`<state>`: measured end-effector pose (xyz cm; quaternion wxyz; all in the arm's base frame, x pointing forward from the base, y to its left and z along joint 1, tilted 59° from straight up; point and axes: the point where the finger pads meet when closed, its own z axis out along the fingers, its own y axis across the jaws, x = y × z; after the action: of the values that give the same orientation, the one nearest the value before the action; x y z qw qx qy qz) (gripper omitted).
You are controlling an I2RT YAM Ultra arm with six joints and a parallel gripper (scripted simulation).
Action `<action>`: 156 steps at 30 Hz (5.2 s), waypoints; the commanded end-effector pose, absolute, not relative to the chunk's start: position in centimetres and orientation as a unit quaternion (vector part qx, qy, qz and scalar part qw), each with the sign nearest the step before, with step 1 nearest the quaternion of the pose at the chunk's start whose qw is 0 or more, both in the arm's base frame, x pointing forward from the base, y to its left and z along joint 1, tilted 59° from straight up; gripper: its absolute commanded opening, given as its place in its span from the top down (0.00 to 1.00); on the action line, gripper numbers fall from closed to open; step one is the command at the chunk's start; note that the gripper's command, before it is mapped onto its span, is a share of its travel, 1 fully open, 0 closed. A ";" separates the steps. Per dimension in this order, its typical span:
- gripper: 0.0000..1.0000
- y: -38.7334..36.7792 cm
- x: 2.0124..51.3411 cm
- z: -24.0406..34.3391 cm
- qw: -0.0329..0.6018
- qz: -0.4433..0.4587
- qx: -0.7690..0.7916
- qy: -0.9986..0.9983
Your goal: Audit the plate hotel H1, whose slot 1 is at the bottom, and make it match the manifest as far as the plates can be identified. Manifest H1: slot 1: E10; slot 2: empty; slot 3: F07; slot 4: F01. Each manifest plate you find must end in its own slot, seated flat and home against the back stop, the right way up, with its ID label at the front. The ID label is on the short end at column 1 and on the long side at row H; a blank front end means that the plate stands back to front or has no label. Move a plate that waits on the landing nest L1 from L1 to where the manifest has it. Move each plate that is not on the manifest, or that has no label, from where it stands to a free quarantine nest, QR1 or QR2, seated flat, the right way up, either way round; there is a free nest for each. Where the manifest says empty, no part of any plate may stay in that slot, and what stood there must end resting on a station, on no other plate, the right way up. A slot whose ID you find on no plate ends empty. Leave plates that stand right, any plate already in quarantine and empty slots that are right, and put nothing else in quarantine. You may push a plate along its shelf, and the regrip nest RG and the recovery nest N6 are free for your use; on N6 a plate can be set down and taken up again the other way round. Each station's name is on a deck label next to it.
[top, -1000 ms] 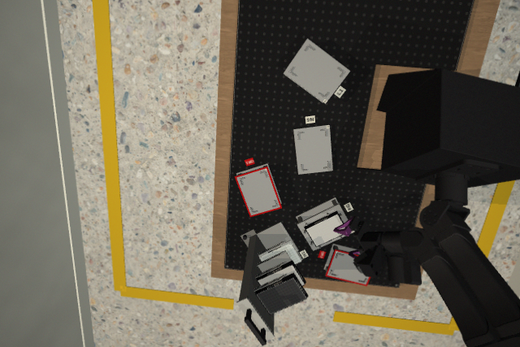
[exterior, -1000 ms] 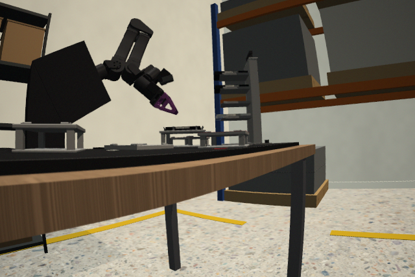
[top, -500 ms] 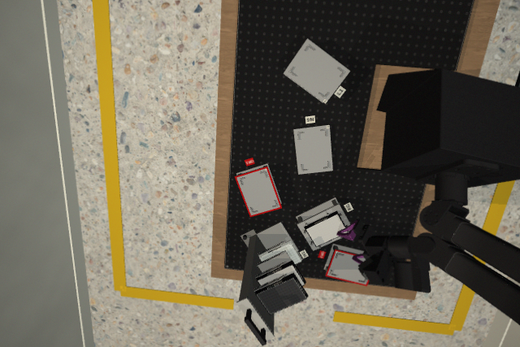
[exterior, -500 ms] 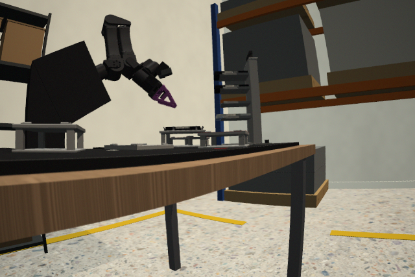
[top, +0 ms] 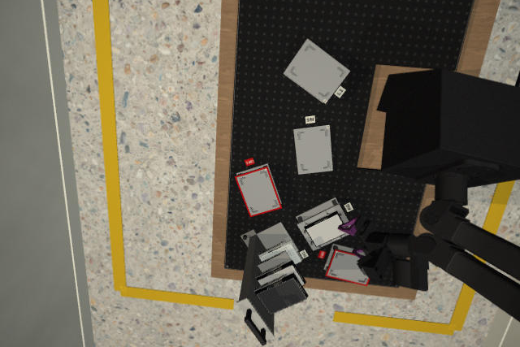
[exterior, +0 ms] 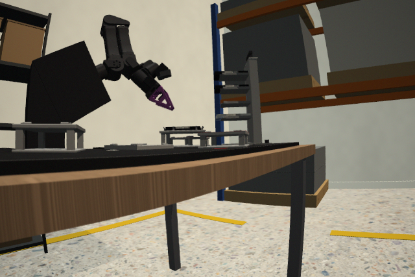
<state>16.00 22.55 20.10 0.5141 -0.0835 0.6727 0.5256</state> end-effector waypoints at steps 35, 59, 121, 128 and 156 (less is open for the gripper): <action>0.00 23.3 17.6 20.2 0.455 0.511 -0.125 0.718; 0.00 24.9 20.7 22.2 0.239 0.455 -0.262 0.817; 0.00 30.2 21.3 19.1 0.213 0.447 -0.276 0.824; 0.00 30.7 21.4 18.7 0.213 0.447 -0.276 0.824; 0.14 30.8 21.4 18.7 0.213 0.447 -0.276 0.824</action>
<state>21.19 30.90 18.29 0.2060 -0.2758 0.8265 0.4454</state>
